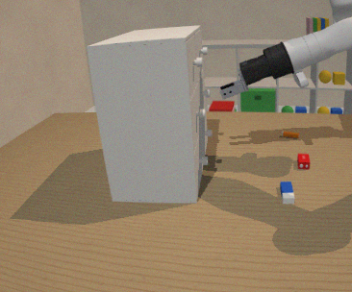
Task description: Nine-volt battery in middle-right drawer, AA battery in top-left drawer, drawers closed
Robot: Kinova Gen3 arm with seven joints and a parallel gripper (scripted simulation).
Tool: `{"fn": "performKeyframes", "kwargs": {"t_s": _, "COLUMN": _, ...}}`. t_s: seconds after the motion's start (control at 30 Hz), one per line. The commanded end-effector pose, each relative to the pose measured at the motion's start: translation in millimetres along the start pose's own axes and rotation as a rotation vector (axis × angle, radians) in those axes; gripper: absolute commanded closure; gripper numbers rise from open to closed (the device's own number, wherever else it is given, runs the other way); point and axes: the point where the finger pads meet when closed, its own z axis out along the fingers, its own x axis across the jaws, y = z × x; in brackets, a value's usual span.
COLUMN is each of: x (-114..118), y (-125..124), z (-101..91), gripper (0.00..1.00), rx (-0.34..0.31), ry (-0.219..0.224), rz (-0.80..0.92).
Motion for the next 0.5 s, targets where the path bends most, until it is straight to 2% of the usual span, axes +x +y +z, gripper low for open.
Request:
{"fn": "performKeyframes", "kwargs": {"t_s": 0.0, "x": 2.3, "y": 0.2, "z": 3.5, "gripper": 0.33, "rx": 0.001, "ry": 0.006, "rz": -0.004}}
{"fn": "performKeyframes", "kwargs": {"t_s": 0.47, "x": 2.3, "y": 0.3, "z": 6.3, "gripper": 0.33, "rx": 0.001, "ry": 0.006, "rz": -0.004}}
